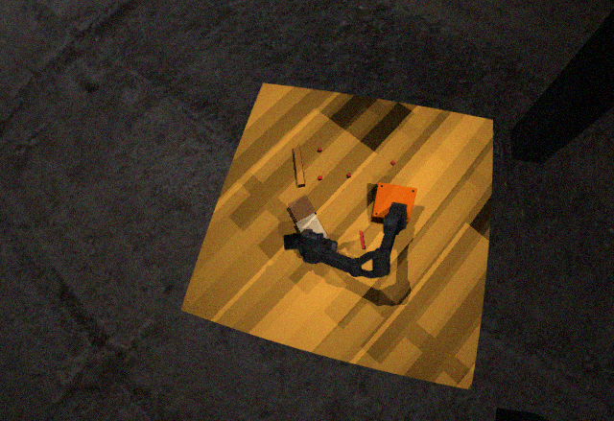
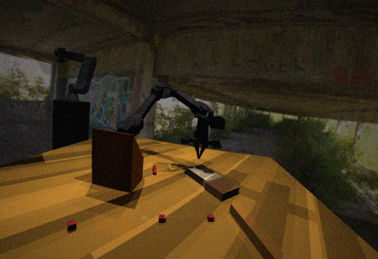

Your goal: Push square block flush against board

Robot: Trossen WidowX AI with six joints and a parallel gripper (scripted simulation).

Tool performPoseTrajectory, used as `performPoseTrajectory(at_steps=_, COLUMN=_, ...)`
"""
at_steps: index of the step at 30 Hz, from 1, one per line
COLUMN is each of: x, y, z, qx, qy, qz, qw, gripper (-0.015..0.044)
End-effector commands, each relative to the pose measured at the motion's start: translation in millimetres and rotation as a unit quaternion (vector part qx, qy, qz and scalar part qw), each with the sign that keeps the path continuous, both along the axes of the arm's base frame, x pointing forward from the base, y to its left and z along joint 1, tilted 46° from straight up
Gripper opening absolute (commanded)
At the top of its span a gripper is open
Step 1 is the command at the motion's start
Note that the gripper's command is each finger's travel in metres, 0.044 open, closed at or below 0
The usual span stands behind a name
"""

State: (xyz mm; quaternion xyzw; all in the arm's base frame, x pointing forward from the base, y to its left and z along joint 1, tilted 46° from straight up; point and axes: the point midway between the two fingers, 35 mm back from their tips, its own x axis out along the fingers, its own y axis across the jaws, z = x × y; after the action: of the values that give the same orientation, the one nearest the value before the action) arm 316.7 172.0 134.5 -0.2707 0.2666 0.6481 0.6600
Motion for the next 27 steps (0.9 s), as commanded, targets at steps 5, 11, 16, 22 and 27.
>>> performPoseTrajectory(at_steps=5, x=31.5, y=-3.7, z=-1.9, qx=0.005, qy=0.099, qz=-0.095, qw=0.990, gripper=0.0000)
performPoseTrajectory(at_steps=11, x=53.8, y=-7.8, z=-6.4, qx=0.008, qy=0.172, qz=-0.165, qw=0.971, gripper=0.0000)
performPoseTrajectory(at_steps=16, x=71.8, y=-12.0, z=-11.6, qx=0.010, qy=0.232, qz=-0.222, qw=0.947, gripper=0.0000)
performPoseTrajectory(at_steps=22, x=90.2, y=-17.2, z=-18.6, qx=0.013, qy=0.293, qz=-0.280, qw=0.914, gripper=0.0000)
performPoseTrajectory(at_steps=27, x=90.8, y=-17.4, z=-18.8, qx=0.013, qy=0.295, qz=-0.282, qw=0.913, gripper=0.0000)
